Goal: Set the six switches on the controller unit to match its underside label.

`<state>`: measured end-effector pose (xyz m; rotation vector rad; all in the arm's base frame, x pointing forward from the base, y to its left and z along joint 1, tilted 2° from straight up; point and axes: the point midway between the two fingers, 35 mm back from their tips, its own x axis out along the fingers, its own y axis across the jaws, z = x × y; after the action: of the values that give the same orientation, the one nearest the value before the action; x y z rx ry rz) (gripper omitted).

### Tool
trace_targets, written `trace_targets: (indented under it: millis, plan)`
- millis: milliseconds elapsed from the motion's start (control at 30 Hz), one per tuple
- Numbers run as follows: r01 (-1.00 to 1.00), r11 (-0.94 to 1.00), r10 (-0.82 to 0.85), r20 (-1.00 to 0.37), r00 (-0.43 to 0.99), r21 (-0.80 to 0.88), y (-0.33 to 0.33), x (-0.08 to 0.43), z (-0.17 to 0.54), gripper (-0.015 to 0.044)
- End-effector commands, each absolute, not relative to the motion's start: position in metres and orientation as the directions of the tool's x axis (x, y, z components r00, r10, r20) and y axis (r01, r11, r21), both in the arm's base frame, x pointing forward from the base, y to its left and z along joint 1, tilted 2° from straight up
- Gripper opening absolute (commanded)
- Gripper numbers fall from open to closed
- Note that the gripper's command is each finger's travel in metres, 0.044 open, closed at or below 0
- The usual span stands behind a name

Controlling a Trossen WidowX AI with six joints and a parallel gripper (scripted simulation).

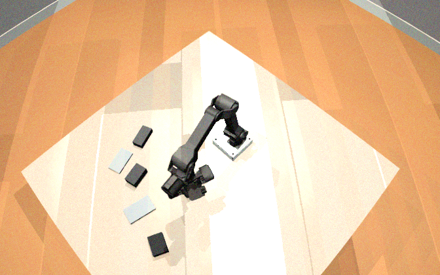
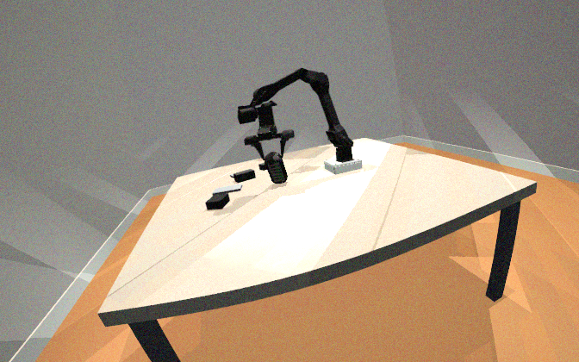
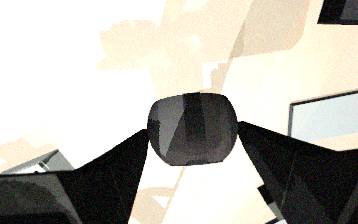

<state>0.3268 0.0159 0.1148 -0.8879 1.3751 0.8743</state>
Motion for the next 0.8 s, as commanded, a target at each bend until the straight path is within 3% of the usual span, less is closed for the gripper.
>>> trace_targets:
  millis: [0,767]
  plan:
    - [-0.905,0.426,-0.015,-1.0,0.005,-0.011,0.008,0.324,0.115,0.0338]
    - [-0.905,0.426,-0.016,-1.0,0.004,-0.011,-0.004,0.317,0.123,0.0338]
